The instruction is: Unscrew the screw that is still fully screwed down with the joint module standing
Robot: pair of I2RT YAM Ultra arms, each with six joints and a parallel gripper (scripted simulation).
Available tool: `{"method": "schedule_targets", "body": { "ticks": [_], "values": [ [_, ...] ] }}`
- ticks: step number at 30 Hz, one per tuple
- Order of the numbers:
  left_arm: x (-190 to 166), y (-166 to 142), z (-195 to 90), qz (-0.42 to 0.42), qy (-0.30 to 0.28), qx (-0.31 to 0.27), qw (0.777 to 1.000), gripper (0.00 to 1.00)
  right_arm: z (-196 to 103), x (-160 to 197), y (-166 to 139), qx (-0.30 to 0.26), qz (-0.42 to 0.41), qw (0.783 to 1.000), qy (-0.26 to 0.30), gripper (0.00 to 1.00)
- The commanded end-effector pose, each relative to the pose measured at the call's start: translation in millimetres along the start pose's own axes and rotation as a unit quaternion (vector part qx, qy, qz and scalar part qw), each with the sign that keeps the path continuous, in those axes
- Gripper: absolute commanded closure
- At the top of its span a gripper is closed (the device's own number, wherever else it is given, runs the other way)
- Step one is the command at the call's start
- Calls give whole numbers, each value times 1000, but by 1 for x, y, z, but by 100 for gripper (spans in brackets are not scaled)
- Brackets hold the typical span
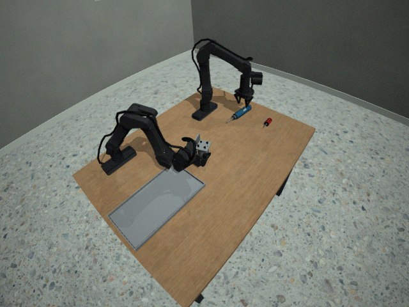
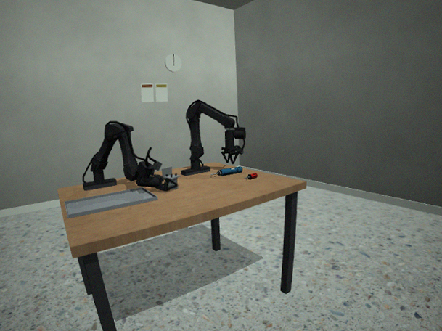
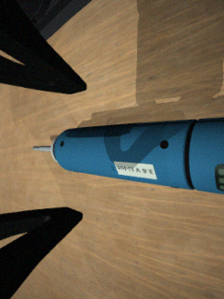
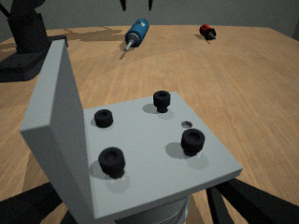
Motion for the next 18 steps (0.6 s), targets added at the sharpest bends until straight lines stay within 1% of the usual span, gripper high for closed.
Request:
{"method": "schedule_targets", "body": {
  "ticks": [1,6,7,11,18],
  "values": [
    [-1,2,-4,-3,-3,-9,1000,35,0,-1,5,-3,-4,1000,0,14],
    [-1,2,-4,-3,-3,-9,1000,35,0,-1,5,-3,-4,1000,0,14],
    [-1,2,-4,-3,-3,-9,1000,35,-2,1,9,-2,0,1000,1,14],
    [-1,2,-4,-3,-3,-9,1000,35,-4,4,5,1,8,1000,1,14],
    [-1,2,-4,-3,-3,-9,1000,35,-1,0,4,-2,-3,1000,-1,14]
  ]
}}
Point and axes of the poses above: on each arm, the point where the finger pads meet when closed, its own z axis out along the fingers, its own x axis across the jaws, y = z × x, the point moved 6 cm from there along -z, back along the fingers, and after that the axes turned 3 degrees about z, right-handed, at the moved point
